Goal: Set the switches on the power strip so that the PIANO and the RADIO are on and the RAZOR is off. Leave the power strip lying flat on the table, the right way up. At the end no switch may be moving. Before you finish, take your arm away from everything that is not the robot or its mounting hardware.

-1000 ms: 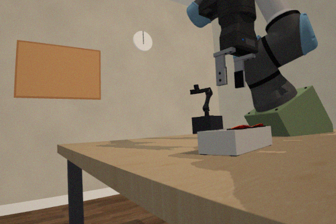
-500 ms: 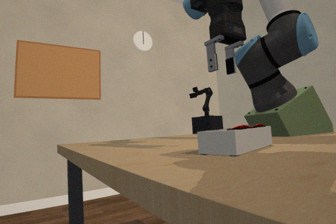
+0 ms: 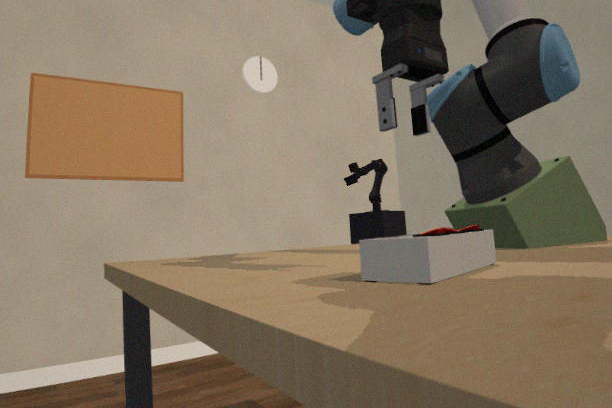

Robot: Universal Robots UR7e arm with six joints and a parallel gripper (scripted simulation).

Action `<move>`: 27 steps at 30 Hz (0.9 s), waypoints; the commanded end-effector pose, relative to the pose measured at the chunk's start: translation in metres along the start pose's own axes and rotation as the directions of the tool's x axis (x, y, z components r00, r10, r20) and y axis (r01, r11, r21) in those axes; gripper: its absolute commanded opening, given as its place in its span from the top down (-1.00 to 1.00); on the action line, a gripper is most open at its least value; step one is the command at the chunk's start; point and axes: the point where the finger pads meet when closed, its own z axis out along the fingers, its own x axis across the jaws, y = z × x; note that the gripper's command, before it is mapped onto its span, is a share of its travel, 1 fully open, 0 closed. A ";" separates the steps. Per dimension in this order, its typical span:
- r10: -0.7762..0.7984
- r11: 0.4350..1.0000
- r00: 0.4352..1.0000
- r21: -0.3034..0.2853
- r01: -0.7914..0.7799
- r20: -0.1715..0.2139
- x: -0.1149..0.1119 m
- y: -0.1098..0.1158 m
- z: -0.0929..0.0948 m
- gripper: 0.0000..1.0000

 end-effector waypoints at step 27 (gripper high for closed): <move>0.718 0.696 0.696 -0.001 -0.718 0.000 -0.026 0.034 0.035 -1.00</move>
